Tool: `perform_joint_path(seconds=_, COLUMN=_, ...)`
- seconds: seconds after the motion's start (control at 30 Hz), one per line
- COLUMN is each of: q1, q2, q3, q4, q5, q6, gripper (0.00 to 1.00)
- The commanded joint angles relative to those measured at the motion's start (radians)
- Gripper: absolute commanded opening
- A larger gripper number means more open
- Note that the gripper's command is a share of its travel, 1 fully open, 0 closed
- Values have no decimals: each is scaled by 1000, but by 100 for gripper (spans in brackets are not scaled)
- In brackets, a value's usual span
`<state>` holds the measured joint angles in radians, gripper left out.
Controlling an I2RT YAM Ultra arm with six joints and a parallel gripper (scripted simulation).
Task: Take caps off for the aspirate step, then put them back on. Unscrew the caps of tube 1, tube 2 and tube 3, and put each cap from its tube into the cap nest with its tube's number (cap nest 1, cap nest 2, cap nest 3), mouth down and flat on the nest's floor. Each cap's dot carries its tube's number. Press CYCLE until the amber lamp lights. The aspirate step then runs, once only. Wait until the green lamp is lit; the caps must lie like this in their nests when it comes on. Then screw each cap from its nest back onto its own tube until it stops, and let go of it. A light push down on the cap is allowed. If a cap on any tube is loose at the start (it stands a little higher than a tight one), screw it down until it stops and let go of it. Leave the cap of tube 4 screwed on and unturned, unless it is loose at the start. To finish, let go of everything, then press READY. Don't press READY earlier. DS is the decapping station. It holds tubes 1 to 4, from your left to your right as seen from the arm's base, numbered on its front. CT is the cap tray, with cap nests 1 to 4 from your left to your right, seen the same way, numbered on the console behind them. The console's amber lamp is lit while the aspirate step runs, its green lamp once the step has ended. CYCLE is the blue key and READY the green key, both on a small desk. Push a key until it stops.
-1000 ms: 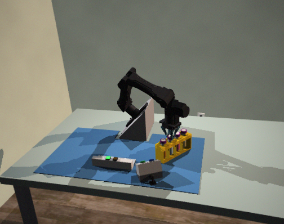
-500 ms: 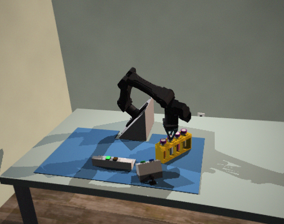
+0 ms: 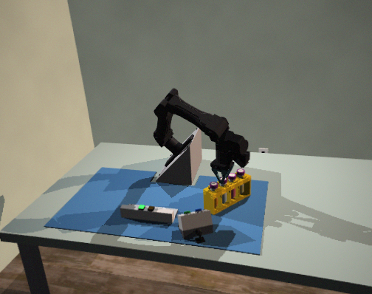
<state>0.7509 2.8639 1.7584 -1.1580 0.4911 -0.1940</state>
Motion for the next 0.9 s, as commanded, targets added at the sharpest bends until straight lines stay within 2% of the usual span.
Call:
perform_joint_path(seconds=0.0, q1=6, q2=-11, q3=3, q4=2, q5=-1, q6=201, gripper=0)
perform_joint_path(seconds=0.43, q1=6, q2=-11, q3=2, q4=4, q5=0, q6=850, gripper=0)
perform_joint_path(seconds=0.5, q1=6, q2=-11, q3=2, q4=4, q5=0, q6=850, gripper=0)
perform_joint_path(seconds=0.87, q1=5, q2=-11, q3=1, q4=5, q5=0, q6=1400, gripper=0)
